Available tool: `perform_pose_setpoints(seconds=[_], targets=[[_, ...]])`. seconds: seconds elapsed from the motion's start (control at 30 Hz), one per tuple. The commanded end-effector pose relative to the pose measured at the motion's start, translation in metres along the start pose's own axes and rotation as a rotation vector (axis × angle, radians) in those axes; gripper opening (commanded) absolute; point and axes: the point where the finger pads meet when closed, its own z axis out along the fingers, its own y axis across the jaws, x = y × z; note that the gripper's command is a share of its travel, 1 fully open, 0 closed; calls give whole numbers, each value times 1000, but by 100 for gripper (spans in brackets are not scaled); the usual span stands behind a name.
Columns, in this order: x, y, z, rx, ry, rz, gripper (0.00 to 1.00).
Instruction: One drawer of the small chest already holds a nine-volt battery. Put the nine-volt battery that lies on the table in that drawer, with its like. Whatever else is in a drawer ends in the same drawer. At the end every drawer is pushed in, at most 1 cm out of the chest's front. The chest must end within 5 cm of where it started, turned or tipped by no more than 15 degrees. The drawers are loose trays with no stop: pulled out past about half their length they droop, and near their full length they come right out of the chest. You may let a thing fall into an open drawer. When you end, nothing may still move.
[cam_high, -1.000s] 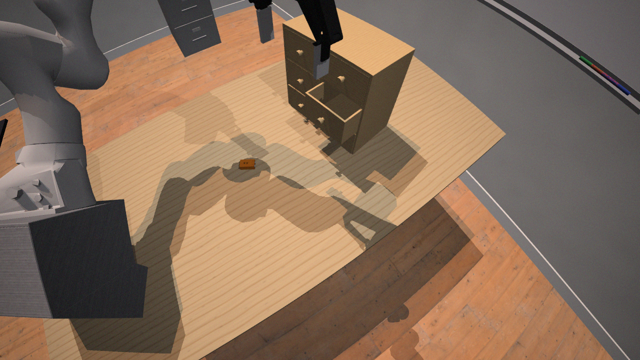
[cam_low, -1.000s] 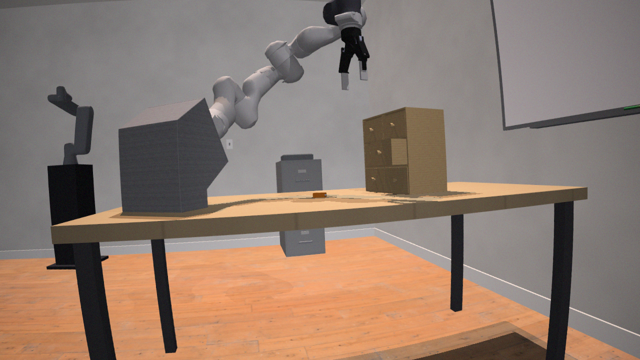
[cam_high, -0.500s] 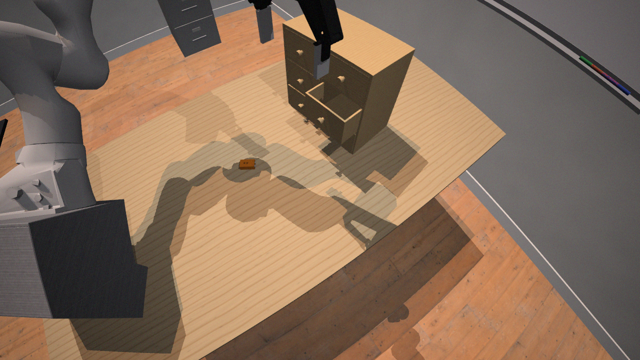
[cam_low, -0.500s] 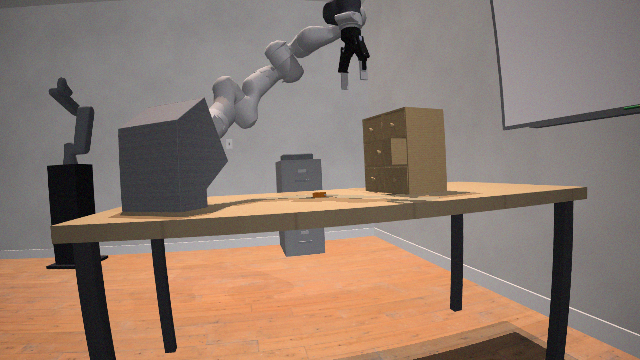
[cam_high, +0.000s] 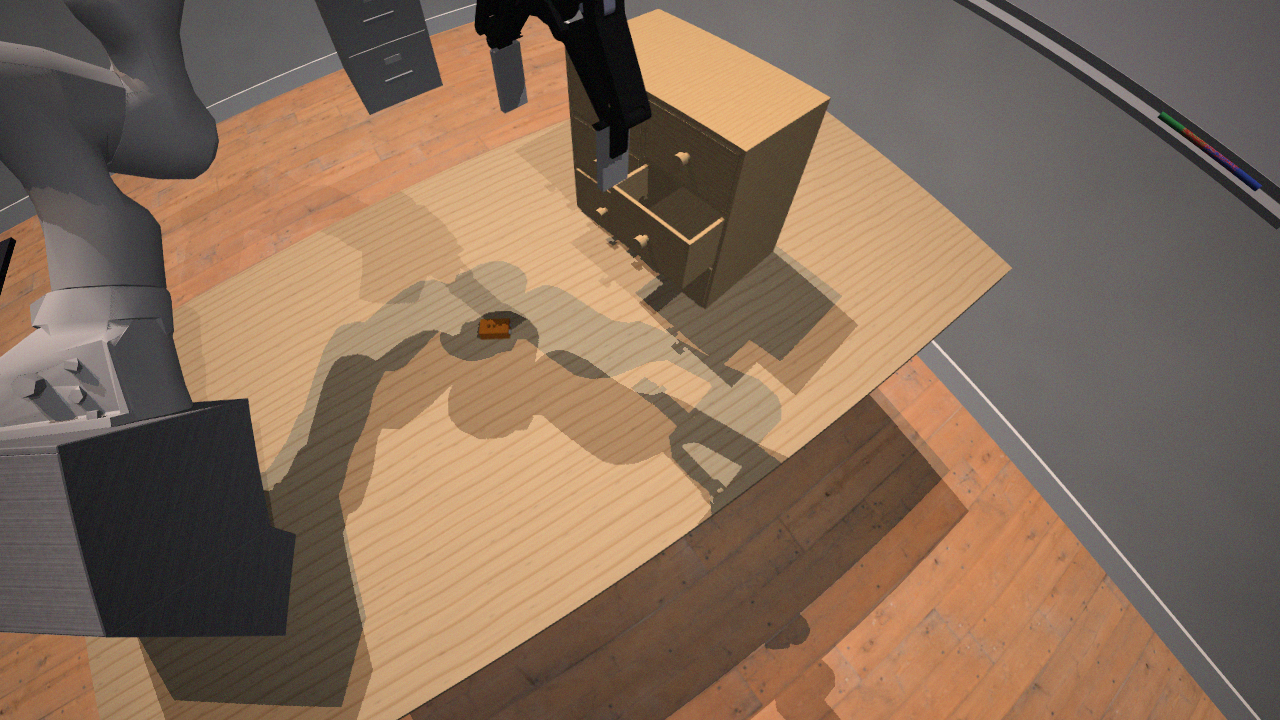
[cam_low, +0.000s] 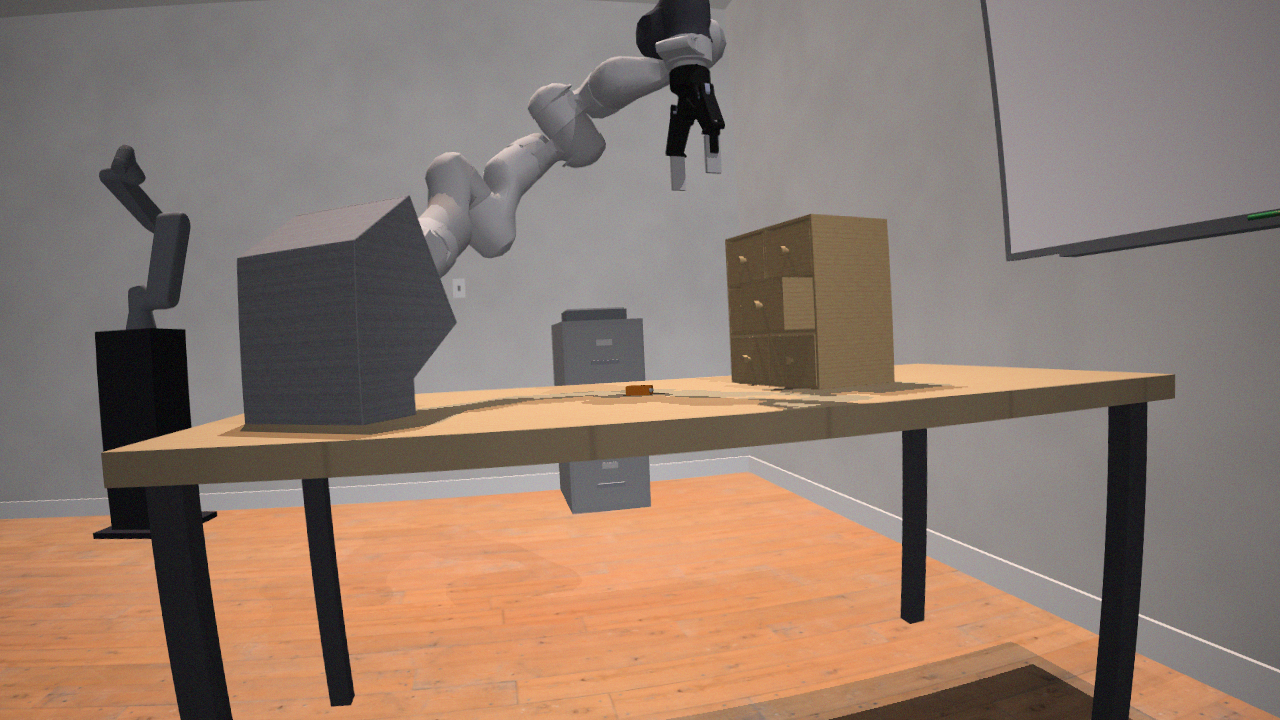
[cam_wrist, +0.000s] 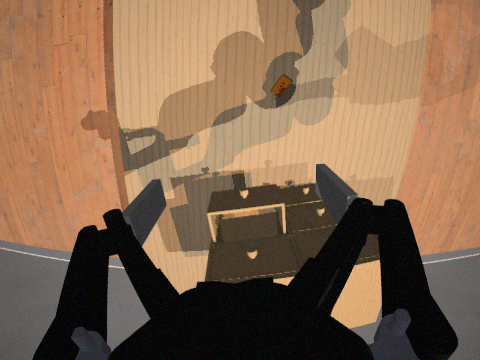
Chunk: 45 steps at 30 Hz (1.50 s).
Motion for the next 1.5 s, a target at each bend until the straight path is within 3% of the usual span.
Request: perform_pose_setpoints(seconds=[0.0, 0.1, 0.37, 0.53, 0.9, 1.23, 1.47], targets=[[25, -6, 18, 18, 3, -31, 100], [34, -6, 26, 18, 3, -31, 100], [107, -8, 85, 20, 4, -34, 100], [129, -8, 103, 20, 4, -34, 100], [130, -8, 105, 20, -4, -35, 100], [124, -8, 111, 18, -75, -35, 100], [112, -8, 123, 16, -219, -37, 100]])
